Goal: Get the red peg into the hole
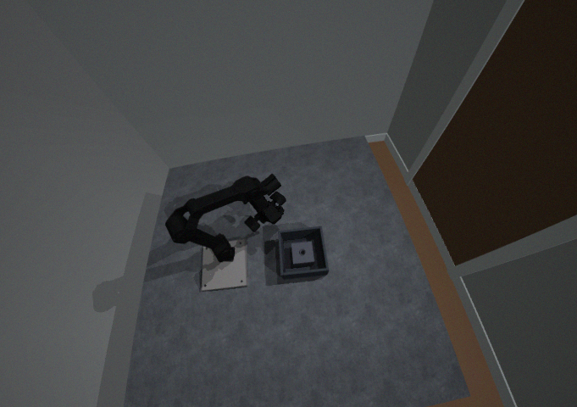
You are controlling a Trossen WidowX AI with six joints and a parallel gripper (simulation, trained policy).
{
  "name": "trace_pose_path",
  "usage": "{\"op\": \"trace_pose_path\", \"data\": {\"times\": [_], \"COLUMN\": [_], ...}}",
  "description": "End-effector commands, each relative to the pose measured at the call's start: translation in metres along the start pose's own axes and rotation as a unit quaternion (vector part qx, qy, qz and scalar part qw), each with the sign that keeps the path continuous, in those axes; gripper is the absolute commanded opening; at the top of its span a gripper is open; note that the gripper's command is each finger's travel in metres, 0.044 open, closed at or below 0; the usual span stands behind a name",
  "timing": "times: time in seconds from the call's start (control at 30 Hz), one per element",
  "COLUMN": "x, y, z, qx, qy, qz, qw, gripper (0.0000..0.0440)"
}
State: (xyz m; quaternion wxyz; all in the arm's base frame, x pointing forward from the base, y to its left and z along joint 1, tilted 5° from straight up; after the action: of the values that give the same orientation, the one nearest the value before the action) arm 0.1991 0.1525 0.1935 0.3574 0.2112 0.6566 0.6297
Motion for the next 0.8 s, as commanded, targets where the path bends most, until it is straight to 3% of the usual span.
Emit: {"op": "trace_pose_path", "data": {"times": [0.0,0.37,0.77], "x": [-0.014,-0.063,-0.119], "y": [0.004,0.003,-0.018], "z": [0.003,0.011,0.013], "qx": [-0.002,-0.004,0.003], "qy": [-0.023,-0.077,-0.096], "qz": [-0.014,-0.047,-0.064], "qw": [1.0,0.996,0.993], "gripper": [0.0,0.0,0.0]}}
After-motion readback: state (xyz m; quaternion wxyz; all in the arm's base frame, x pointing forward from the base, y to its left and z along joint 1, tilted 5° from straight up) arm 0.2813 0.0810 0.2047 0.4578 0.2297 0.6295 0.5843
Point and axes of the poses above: the point midway between the two fingers, 35 mm back from their tips, its own y axis back along the fingers, its own z axis across the jaws, x = y × z, the point moved 9 cm from there along y, back along the fingers, and after that the axes turned 5 degrees about -y, right-handed, at the moved point
